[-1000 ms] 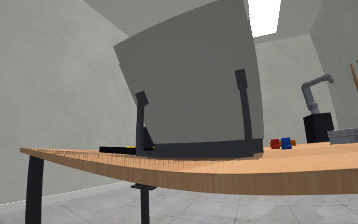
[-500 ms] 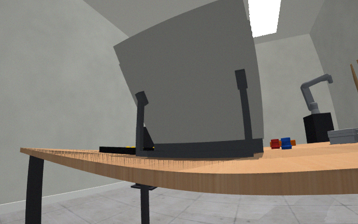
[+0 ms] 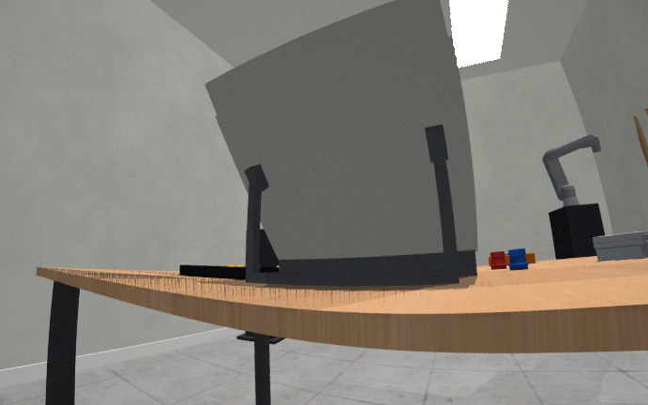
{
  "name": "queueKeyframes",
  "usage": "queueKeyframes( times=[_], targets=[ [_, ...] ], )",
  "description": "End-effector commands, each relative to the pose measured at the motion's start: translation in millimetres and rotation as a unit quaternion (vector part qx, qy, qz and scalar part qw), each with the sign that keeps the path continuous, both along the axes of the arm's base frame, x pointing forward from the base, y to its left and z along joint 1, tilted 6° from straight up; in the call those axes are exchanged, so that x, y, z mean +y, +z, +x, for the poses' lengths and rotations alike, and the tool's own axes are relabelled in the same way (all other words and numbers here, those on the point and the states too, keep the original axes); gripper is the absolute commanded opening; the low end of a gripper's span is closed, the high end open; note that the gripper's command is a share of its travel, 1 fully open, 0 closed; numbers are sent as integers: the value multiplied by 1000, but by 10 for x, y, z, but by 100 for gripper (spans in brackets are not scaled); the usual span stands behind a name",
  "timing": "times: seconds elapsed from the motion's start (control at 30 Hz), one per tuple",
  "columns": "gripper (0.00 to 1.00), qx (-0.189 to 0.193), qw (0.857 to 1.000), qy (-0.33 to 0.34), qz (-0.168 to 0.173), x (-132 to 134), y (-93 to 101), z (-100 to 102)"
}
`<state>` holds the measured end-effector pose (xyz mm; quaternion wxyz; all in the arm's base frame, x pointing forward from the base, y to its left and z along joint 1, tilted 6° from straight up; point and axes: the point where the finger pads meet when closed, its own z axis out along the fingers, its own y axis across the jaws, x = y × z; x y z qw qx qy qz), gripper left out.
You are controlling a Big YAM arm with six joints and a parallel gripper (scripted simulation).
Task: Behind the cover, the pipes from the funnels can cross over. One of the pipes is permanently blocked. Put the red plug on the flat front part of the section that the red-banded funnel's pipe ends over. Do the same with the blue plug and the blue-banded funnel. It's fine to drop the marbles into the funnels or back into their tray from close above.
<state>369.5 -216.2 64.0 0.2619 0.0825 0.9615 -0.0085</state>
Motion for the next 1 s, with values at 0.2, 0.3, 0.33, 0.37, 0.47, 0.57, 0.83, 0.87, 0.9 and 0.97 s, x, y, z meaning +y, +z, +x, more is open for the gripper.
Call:
queueKeyframes(
  times=[0.2,0.3,0.33,0.37,0.47,0.57,0.83,0.87,0.9,0.97],
  targets=[
    [0,-12,1000,2,-3,-179,212,1049],
    [0,-12,1000,2,-3,-227,248,1339],
    [0,-12,1000,2,-3,-243,259,1436],
    [0,-12,1000,2,-3,-243,259,1436],
    [0,-12,1000,2,-3,-245,265,1463],
    [0,-12,1000,2,-3,-247,273,1505],
    [0,-13,1000,1,-2,-255,295,1615],
    [0,-13,1000,1,-2,-256,298,1629],
    [0,-13,1000,1,-2,-256,300,1643],
    [0,-13,1000,1,-2,-256,300,1643]
  ],
)
